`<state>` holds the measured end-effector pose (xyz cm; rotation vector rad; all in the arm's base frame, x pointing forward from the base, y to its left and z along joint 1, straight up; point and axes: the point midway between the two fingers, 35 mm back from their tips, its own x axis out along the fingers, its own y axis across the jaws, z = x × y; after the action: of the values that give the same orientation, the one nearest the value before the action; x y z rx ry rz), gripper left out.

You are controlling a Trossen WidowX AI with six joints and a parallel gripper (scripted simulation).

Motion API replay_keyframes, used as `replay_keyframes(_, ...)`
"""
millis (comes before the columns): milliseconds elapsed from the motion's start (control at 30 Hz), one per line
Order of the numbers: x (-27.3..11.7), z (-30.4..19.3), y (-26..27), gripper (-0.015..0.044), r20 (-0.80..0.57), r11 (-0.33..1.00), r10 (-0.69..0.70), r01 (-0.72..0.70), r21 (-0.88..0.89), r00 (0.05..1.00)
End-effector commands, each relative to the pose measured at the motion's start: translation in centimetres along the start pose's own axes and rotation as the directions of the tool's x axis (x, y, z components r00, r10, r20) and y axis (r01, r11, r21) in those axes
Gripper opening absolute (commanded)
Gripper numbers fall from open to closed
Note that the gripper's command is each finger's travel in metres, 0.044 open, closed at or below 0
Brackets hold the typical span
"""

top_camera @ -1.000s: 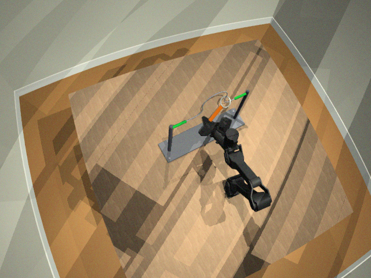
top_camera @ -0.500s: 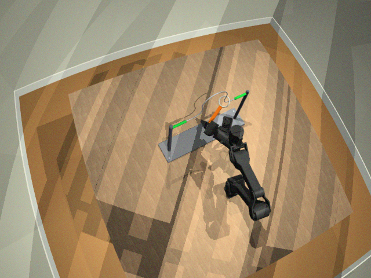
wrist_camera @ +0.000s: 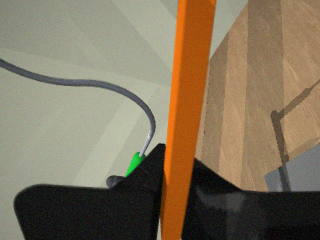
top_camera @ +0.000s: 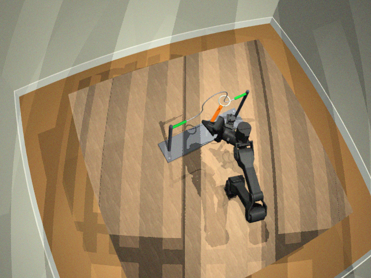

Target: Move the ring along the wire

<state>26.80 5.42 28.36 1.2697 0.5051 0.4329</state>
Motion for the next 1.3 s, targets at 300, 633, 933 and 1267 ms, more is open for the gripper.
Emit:
replay_keyframes(300,-0.5,0.3,4.0,-0.0150,-0.004,0.974,0.114,-0.111,0.196,0.993)
replay_keyframes(633,-0.9,1.0,6.3,-0.0150,0.008,0.939,0.170,-0.165,0.302,0.985)
replay_keyframes(933,-1.1,1.4,7.1,-0.0150,0.007,0.939,0.167,-0.162,0.304,0.986)
replay_keyframes(1267,-1.1,1.4,7.0,-0.0150,-0.003,0.965,0.123,-0.119,0.232,0.992)
